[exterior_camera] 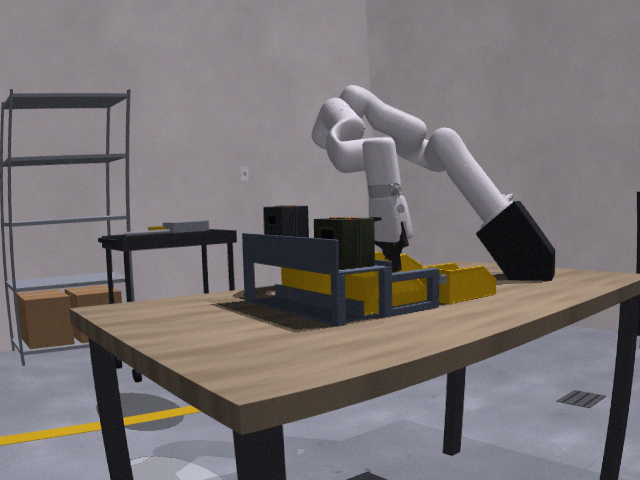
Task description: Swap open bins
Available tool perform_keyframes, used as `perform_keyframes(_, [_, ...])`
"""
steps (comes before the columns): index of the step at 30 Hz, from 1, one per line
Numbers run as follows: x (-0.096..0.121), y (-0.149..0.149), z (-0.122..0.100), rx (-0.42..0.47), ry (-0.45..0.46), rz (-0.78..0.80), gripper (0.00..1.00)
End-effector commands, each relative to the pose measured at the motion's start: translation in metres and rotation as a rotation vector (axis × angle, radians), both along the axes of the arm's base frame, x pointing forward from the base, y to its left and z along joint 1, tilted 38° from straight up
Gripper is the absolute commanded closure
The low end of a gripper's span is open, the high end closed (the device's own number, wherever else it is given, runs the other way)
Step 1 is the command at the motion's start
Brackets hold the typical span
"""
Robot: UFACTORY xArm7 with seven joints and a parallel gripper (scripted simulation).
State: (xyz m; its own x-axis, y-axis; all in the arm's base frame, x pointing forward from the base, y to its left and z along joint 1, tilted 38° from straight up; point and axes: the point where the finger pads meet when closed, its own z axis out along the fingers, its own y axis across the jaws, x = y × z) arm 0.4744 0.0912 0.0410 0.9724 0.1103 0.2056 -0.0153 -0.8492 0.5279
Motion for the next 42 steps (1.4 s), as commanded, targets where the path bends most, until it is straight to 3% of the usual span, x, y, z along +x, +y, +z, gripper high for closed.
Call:
perform_keyframes(1, [0.0012,0.0022,0.0015,0.002,-0.003,0.003,1.0])
perform_keyframes(42, [0.0039,-0.0001,-0.0023,0.002,-0.003,0.004,1.0])
